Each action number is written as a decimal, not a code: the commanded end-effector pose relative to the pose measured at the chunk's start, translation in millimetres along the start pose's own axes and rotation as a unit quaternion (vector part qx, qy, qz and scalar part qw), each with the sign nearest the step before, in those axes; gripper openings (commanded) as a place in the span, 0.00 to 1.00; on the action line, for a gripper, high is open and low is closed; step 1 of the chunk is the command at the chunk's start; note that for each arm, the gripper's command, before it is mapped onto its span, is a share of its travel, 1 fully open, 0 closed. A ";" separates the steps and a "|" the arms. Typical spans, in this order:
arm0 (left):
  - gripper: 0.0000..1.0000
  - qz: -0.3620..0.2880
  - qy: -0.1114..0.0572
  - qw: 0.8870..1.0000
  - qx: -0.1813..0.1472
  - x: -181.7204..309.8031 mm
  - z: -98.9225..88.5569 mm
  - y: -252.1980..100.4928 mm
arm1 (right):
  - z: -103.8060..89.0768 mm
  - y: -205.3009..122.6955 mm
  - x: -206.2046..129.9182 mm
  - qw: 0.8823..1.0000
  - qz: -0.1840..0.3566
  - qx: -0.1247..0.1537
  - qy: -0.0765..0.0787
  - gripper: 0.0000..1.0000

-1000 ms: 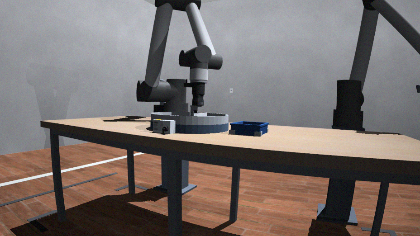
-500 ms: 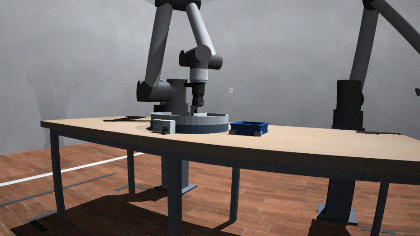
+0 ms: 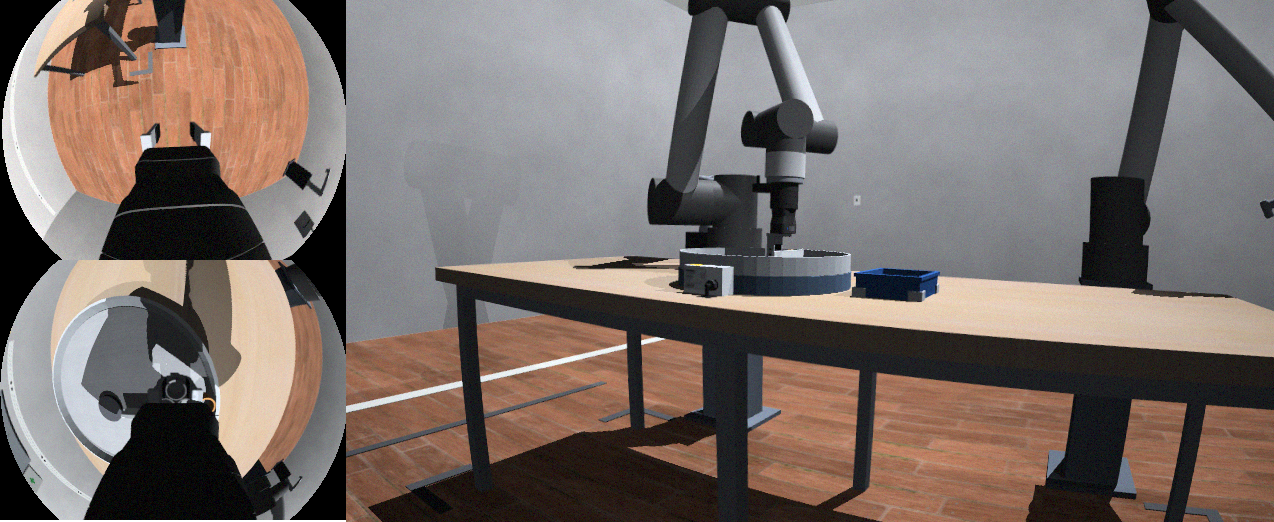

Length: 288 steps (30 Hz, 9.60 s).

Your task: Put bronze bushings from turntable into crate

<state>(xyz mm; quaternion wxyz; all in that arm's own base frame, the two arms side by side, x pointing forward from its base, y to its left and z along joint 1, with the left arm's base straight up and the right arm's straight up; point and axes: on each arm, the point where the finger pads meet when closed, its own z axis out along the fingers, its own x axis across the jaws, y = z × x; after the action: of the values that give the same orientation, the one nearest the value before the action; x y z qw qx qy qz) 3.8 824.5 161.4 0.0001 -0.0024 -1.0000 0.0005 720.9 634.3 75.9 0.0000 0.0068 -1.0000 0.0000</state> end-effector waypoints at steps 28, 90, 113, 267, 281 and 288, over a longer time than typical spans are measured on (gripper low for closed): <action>1.00 0.000 0.000 1.000 0.000 -0.1 -0.6 0.4 | -55.5 0.5 -0.4 1.000 0.000 -0.001 0.000 0.00; 1.00 0.000 0.000 1.000 0.000 -0.1 -0.6 0.4 | -60.2 46.8 -134.9 1.000 0.000 -0.001 -0.001 0.00; 1.00 0.000 0.000 1.000 0.000 -0.1 -0.6 0.4 | -60.2 47.9 -137.9 1.000 0.000 -0.001 -0.001 0.00; 1.00 0.000 0.000 1.000 0.000 -0.1 -0.6 0.4 | -10.2 47.9 -137.9 1.000 0.000 -0.001 -0.001 0.00; 1.00 0.000 0.000 1.000 0.000 -0.1 -0.6 0.4 | -10.2 47.9 -137.9 1.000 0.000 -0.001 -0.001 0.00; 1.00 0.000 0.000 1.000 0.000 -0.1 -0.6 0.4 | -10.2 47.9 -137.9 1.000 0.000 -0.001 -0.001 0.00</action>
<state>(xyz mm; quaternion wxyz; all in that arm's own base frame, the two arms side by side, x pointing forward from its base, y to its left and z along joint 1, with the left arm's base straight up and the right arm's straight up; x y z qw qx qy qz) 3.8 824.5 161.4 0.0001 -0.0024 -1.0000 0.0005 857.6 683.6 84.9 0.0001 0.0068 -1.0000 0.0000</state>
